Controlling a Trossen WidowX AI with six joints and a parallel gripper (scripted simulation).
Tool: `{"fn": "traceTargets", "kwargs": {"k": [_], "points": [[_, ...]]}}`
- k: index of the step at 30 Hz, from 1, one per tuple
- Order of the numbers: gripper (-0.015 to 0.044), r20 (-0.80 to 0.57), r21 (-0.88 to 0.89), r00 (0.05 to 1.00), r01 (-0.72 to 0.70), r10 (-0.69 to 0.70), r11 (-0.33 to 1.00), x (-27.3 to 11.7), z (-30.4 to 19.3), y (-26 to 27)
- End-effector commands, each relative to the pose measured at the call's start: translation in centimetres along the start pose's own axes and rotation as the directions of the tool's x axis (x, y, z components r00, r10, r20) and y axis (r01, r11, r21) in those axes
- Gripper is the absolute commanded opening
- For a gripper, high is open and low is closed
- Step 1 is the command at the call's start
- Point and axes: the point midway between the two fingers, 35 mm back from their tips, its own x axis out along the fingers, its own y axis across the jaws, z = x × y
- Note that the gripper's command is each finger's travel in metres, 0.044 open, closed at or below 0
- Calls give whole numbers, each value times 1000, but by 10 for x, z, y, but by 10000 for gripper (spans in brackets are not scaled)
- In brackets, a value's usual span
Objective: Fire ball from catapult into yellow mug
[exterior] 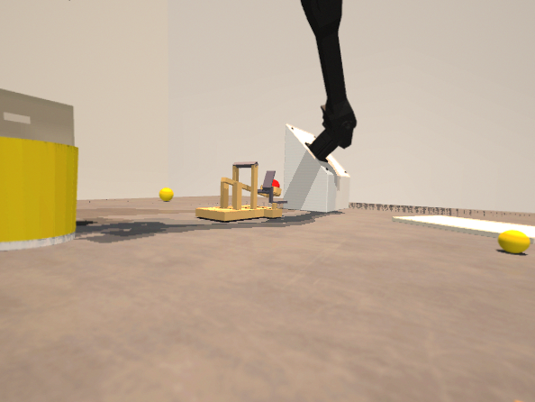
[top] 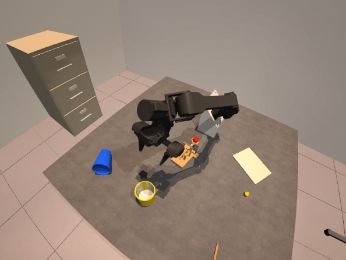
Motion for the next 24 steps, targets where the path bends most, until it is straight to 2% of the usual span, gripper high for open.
{"fn": "traceTargets", "kwargs": {"k": [1,13,24], "points": [[440,2,8,1000,-6,6,1000,2,1,-2],[440,12,8,1000,-4,4,1000,4,5,3],[151,12,8,1000,-4,4,1000,4,5,3]]}}
